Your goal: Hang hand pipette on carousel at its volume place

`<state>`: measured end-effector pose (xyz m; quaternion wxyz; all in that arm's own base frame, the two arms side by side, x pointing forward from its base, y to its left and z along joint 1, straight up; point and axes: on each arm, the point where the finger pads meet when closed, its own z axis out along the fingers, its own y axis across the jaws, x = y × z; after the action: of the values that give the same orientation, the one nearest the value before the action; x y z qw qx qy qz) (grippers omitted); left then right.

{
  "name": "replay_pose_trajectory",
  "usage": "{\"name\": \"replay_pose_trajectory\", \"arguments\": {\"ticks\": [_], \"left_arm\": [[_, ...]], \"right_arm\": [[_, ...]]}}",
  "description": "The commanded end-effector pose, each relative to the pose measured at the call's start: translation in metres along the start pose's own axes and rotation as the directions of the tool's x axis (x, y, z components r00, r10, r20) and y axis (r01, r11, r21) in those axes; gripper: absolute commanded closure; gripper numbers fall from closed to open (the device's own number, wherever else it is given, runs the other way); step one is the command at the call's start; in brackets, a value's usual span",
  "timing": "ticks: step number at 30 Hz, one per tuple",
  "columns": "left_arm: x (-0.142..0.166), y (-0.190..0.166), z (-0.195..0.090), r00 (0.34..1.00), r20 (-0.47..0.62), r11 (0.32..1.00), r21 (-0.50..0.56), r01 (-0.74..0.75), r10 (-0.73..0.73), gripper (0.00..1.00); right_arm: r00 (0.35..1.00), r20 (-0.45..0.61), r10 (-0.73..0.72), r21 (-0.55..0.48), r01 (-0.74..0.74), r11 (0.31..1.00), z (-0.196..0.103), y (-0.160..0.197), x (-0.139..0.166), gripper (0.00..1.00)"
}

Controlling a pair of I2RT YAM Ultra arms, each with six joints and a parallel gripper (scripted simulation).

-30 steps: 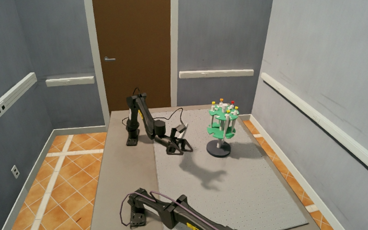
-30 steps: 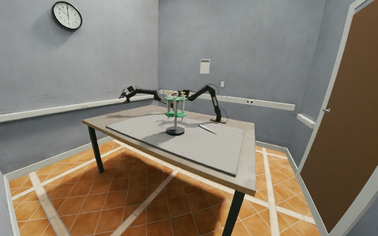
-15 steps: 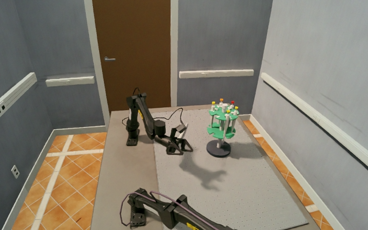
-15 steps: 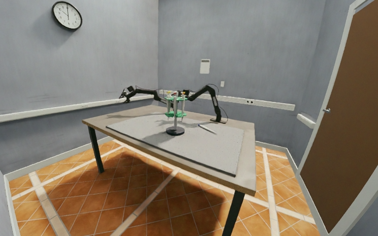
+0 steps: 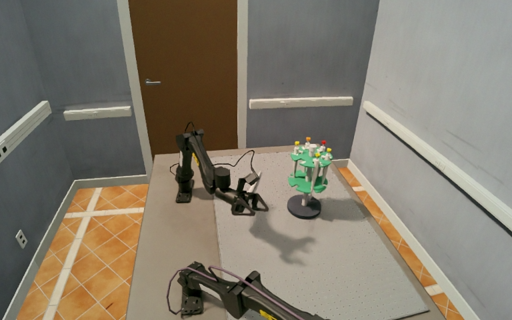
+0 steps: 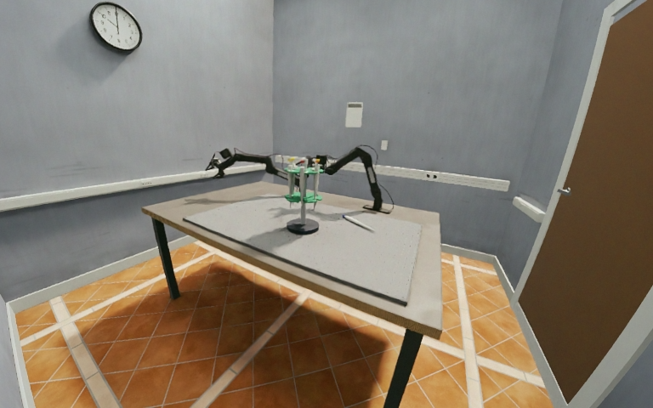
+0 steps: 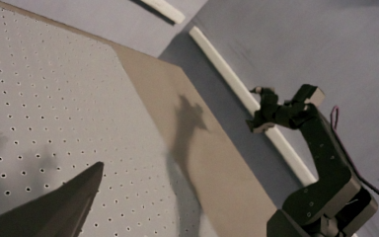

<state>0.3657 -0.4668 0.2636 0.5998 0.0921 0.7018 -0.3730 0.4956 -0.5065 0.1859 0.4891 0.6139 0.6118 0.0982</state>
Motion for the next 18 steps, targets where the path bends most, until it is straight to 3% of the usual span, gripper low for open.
{"name": "replay_pose_trajectory", "arguments": {"ticks": [1,12,13,18], "left_arm": [[-0.011,-0.003,-0.003,1.000,0.016,1.000,0.009,0.006,-0.006,0.00],[-0.011,-0.003,-0.003,1.000,0.016,1.000,0.009,0.006,-0.006,0.00],[-0.034,-0.009,-0.006,1.000,0.012,1.000,0.018,-0.018,0.018,0.00],[-0.055,-0.030,-0.028,0.989,-0.102,0.994,0.035,-0.103,0.106,0.00]], "right_arm": [[0.986,-0.166,-0.009,0.130,0.031,0.991,-0.008,0.015,-0.015,0.00],[0.986,-0.166,-0.009,0.130,0.031,0.991,-0.008,0.015,-0.015,0.00],[0.986,-0.166,-0.009,0.130,0.031,0.991,-0.008,0.015,-0.015,0.00],[0.986,-0.166,-0.009,0.130,0.031,0.991,-0.008,0.015,-0.015,0.00]]}}
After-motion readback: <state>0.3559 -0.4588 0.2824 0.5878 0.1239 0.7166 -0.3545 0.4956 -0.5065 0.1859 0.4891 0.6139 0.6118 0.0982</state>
